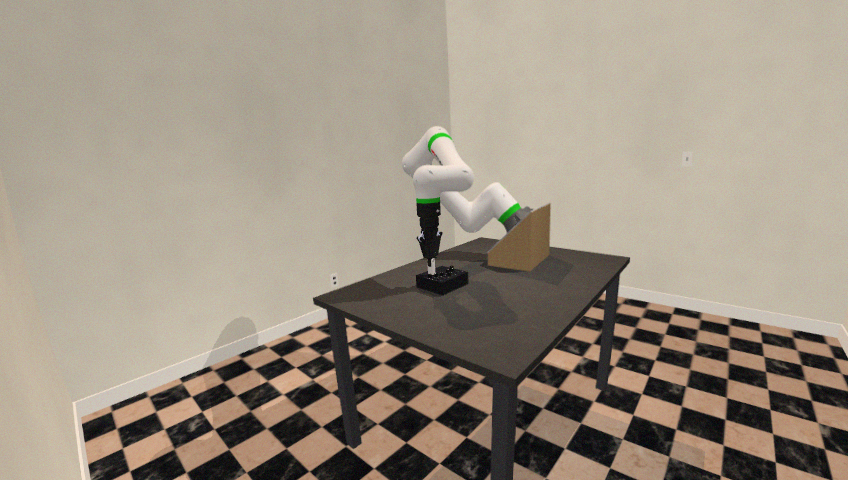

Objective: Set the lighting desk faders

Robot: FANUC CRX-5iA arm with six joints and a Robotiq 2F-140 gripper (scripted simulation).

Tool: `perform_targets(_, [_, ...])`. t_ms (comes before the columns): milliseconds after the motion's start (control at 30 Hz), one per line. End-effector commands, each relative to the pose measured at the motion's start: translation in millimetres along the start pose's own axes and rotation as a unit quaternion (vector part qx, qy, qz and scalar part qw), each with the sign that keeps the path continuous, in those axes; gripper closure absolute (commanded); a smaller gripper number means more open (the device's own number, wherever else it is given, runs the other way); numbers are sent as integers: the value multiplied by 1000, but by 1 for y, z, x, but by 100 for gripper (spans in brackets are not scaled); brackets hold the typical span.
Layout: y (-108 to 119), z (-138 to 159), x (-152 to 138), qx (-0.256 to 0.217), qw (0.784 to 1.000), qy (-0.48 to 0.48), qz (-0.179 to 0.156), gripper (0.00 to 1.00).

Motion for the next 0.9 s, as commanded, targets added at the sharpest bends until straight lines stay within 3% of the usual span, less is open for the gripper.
perform_targets(0, [0, 0, 0, 0, 1000, 0, 0, 100])
perform_targets(867, [0, -4, 0, 0, 1000, 0, 0, 100])
Point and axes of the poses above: the point where the finger pads meet when closed, its own y axis back along the fingers, its own x axis across the jaws, z = x × y, the point moved 7 cm from there along y, back along the fingers, and after that the axes turned 1 degree about -y, right-handed, at the moved point
